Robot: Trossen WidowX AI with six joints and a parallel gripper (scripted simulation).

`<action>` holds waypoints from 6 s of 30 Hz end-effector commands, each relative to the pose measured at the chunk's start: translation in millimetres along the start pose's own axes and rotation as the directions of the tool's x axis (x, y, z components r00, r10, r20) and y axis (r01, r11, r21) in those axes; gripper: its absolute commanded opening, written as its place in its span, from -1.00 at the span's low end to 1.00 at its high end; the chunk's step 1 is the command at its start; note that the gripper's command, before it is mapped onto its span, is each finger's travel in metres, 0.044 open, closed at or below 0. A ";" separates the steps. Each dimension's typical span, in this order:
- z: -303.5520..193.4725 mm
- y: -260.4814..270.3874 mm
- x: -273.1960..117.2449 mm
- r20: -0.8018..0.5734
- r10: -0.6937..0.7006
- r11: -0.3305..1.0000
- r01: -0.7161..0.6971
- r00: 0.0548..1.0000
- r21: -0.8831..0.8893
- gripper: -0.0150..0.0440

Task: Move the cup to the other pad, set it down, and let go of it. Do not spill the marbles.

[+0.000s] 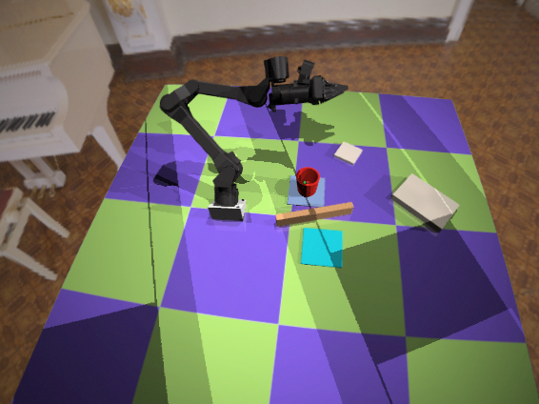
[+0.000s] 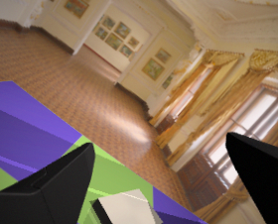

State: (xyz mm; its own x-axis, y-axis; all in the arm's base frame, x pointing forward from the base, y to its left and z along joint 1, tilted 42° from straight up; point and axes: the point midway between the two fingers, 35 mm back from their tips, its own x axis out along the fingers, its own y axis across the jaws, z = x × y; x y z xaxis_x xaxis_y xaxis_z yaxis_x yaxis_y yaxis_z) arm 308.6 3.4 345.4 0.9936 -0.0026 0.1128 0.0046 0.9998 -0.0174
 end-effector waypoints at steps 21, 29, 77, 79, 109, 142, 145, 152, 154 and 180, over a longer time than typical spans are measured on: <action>-212.3 -2.2 -113.0 -0.752 0.656 0.374 0.896 -0.073 0.239 0.01; -211.1 -2.1 -113.3 -0.733 0.675 0.348 0.913 -0.085 0.214 0.01; -255.8 38.3 -116.2 -0.732 0.676 0.347 0.912 -0.084 0.216 0.01; -257.8 40.3 -116.8 -0.732 0.676 0.347 0.912 -0.084 0.217 0.01; -239.2 20.8 -111.8 -0.736 0.672 0.350 0.911 -0.084 0.216 -0.49; -210.6 -3.0 -108.2 -0.734 0.675 0.343 0.914 -0.080 0.216 -0.49; -212.0 -4.6 -107.7 -0.734 0.675 0.344 0.914 -0.080 0.216 -0.49; -220.7 -14.7 -105.0 -0.734 0.674 0.346 0.913 -0.082 0.215 -0.49; -223.4 -17.9 -104.2 -0.734 0.674 0.346 0.913 -0.083 0.215 -0.49; -258.9 -58.6 -94.9 -0.736 0.672 0.349 0.912 -0.084 0.215 -0.49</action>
State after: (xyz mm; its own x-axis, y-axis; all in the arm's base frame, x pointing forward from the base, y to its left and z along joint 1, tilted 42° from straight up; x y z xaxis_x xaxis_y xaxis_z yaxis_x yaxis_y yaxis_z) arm 241.1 -53.7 83.4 0.0041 0.6598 -0.7514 0.8855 0.3468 0.3093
